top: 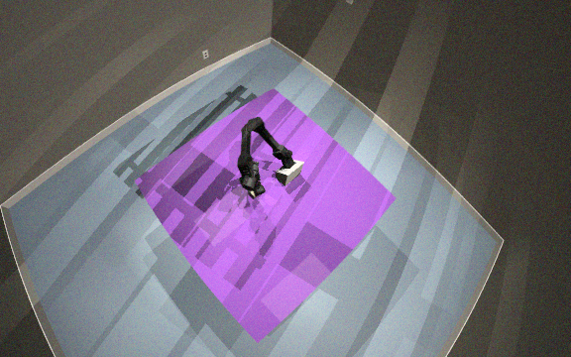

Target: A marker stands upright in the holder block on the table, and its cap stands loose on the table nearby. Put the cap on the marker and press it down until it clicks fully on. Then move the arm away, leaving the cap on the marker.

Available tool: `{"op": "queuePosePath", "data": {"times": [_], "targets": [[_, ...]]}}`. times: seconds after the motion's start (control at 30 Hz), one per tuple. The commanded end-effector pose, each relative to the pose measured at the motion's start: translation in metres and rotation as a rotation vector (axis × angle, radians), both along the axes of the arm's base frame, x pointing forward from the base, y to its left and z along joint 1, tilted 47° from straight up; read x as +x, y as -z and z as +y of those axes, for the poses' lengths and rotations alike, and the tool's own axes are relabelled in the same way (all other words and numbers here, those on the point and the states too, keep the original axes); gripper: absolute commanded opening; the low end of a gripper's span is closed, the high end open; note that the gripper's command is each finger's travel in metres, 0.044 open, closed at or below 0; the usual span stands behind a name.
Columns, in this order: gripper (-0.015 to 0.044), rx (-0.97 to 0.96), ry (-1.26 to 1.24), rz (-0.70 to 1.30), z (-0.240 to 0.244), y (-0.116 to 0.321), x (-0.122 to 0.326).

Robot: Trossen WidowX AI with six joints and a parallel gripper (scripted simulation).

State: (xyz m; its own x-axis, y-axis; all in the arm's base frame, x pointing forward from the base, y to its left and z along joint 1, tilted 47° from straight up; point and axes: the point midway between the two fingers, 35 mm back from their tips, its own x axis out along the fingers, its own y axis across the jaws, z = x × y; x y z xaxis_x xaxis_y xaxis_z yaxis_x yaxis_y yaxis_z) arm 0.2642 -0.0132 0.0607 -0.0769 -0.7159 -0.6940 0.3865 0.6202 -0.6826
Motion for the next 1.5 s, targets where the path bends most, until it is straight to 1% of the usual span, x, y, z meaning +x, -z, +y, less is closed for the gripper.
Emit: {"op": "queuePosePath", "data": {"times": [0.0, 1.23, 1.47], "targets": [[0.0000, -0.006, -0.004, 0.009, -0.004, 0.001, -0.004], [0.0000, -0.008, -0.005, 0.008, -0.042, 0.037, -0.008], [0.0000, -0.008, -0.004, 0.008, -0.044, 0.038, -0.008]]}}
